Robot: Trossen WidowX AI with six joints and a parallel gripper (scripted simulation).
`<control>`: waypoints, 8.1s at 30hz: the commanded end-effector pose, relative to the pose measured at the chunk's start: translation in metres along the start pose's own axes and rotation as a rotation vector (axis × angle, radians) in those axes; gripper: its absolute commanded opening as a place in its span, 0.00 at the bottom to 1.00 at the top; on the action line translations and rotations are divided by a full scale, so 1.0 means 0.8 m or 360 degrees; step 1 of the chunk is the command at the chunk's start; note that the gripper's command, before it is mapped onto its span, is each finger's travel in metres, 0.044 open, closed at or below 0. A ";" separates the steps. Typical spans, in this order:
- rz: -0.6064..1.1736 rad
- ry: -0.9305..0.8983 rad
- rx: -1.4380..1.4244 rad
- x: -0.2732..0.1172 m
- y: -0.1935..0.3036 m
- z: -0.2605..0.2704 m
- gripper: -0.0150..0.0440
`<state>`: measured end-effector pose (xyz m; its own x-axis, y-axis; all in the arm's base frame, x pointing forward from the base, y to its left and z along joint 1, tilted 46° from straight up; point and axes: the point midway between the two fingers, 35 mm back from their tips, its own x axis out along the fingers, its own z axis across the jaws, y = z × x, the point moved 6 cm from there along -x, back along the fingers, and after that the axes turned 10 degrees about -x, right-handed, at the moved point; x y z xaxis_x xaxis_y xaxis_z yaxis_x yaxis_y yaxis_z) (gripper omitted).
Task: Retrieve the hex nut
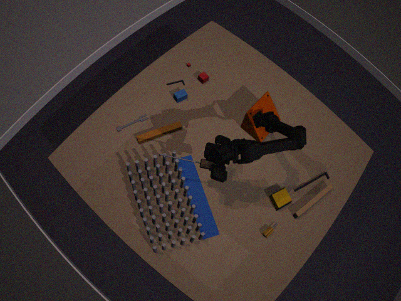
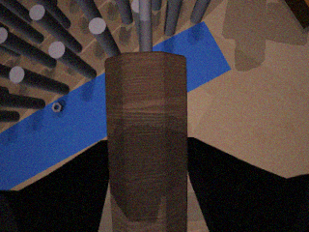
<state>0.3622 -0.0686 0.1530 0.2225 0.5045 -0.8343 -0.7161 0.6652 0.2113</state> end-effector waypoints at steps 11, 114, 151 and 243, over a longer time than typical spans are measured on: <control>-0.0031 0.0124 0.0344 0.014 -0.080 -0.049 0.25; -0.0039 0.0538 0.1800 0.170 -0.234 -0.396 0.25; -0.0039 0.0541 0.1822 0.207 -0.222 -0.396 0.25; -0.0037 0.0551 0.1863 0.279 -0.187 -0.398 0.79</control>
<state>0.3085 -0.2311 -0.2270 -0.0875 0.4309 -0.8981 0.3544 0.8561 0.3762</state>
